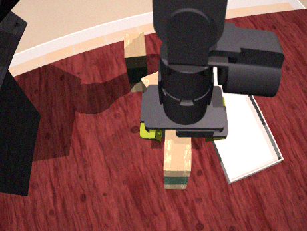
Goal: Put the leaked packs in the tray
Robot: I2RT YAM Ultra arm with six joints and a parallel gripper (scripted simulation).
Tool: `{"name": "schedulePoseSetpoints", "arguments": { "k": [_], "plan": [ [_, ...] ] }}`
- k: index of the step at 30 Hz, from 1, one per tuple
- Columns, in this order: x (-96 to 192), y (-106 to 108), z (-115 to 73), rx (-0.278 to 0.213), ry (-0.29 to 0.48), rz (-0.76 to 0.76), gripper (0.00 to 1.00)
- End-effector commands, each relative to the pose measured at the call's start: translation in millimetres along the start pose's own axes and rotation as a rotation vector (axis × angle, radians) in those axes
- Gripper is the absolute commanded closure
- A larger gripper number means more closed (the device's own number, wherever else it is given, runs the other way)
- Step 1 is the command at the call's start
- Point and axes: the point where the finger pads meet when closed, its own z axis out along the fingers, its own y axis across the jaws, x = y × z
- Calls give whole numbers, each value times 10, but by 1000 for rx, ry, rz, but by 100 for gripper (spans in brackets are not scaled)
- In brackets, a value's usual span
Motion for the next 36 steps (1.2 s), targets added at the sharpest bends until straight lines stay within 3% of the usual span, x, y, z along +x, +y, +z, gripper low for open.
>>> {"name": "schedulePoseSetpoints", "arguments": {
  "k": [1, 9, 11, 17, 23, 36],
  "plan": [
    [2, 133, -39, -32, -8, 0, 24],
    [-72, 145, -25, -36, -23, -13, 24],
    [-115, 215, 30, -60, -14, -39, 24],
    [-688, 335, 101, -61, -17, -287, 24],
    [-1241, 504, 13, -40, -18, -538, 24],
    [-1314, 471, -37, -18, -18, -565, 24]
  ]
}}
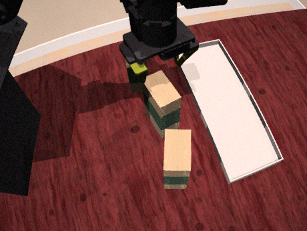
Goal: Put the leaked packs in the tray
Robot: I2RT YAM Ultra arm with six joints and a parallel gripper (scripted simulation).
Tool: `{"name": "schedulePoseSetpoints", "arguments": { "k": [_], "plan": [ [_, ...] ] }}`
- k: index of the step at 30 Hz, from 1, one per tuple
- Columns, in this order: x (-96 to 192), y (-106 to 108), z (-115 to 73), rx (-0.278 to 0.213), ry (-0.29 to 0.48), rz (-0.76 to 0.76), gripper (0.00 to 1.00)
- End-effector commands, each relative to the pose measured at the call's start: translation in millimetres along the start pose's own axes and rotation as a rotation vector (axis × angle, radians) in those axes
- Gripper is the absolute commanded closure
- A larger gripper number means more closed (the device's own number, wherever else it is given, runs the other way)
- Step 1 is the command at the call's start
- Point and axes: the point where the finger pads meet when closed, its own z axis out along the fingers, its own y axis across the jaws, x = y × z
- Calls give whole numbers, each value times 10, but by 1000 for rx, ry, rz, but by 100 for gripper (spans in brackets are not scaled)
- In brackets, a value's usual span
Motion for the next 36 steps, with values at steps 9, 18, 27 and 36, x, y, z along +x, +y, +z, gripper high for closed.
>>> {"name": "schedulePoseSetpoints", "arguments": {
  "k": [9, 18, 27, 36],
  "plan": [
    [29, -85, 247, 16, 9, -3, 24],
    [13, -173, 368, 44, 5, -3, 24],
    [1, -138, 371, 31, 1, -8, 24],
    [1, -138, 371, 31, 1, -8, 24]
  ]
}}
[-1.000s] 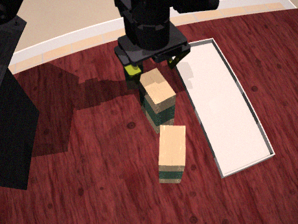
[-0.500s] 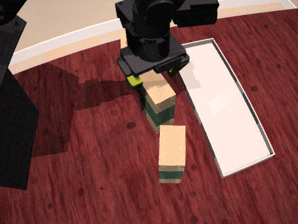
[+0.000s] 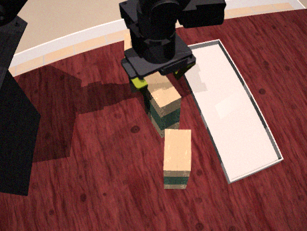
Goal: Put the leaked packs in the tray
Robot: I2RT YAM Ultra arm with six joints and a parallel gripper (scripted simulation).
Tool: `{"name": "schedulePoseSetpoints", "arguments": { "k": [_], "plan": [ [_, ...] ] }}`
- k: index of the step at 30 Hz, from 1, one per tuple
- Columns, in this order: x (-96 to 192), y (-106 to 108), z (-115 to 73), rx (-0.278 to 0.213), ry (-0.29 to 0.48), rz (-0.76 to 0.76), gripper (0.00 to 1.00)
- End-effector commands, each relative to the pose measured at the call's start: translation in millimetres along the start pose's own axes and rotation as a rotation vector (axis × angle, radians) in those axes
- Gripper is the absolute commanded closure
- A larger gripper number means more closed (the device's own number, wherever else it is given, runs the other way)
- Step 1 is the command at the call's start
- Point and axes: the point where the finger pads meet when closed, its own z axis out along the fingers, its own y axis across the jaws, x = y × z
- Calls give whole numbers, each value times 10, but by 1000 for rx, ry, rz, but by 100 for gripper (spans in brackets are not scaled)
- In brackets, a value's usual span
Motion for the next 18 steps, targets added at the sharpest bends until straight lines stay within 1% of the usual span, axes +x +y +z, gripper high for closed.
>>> {"name": "schedulePoseSetpoints", "arguments": {
  "k": [1, 15, 18],
  "plan": [
    [2, -165, -28, 39, -9, -1, 24],
    [0, -164, -28, 39, -9, -1, 24],
    [-43, -134, -19, 24, -18, -7, 24]
  ]
}}
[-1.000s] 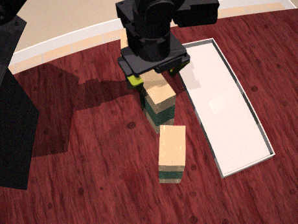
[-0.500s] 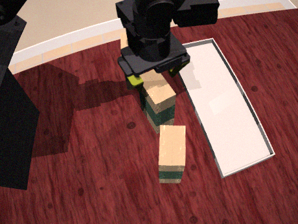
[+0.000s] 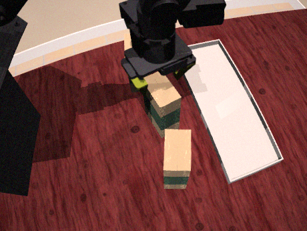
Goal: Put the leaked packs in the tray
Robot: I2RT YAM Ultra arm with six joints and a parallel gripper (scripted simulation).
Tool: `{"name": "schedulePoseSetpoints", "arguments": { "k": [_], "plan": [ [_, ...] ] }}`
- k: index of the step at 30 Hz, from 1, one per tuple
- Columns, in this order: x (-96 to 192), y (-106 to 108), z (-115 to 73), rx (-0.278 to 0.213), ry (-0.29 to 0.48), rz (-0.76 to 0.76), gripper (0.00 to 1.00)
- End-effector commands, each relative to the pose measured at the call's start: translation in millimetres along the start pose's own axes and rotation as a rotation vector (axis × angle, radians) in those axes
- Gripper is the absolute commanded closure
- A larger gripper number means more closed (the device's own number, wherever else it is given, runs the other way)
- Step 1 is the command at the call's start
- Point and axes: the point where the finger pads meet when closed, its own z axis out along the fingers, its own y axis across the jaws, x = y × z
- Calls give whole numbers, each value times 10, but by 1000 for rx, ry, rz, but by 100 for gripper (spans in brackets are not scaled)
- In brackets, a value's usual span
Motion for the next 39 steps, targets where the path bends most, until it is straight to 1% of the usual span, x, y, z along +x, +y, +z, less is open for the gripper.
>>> {"name": "schedulePoseSetpoints", "arguments": {
  "k": [1, 6, 8, 16, 19, 21, 22, 23, 25, 36, 38, 39],
  "plan": [
    [-51, -128, -12, 20, -19, -6, 24],
    [-62, -117, 1, 13, -19, -5, 24],
    [-81, -53, 1, 1, -22, -10, 24],
    [-88, -45, 12, -2, -24, -11, 24],
    [-50, -149, 29, 27, -15, 0, 24],
    [-50, -149, 29, 27, -15, 0, 24],
    [3, -219, -3, 51, -4, 9, 24],
    [-16, -148, 56, 28, -7, 3, 24],
    [15, -135, 91, 25, -1, 3, 24],
    [15, -132, 340, 25, 0, 3, 24],
    [15, -132, 340, 25, 0, 3, 24],
    [-44, -155, 350, 31, -11, -5, 24]
  ]
}}
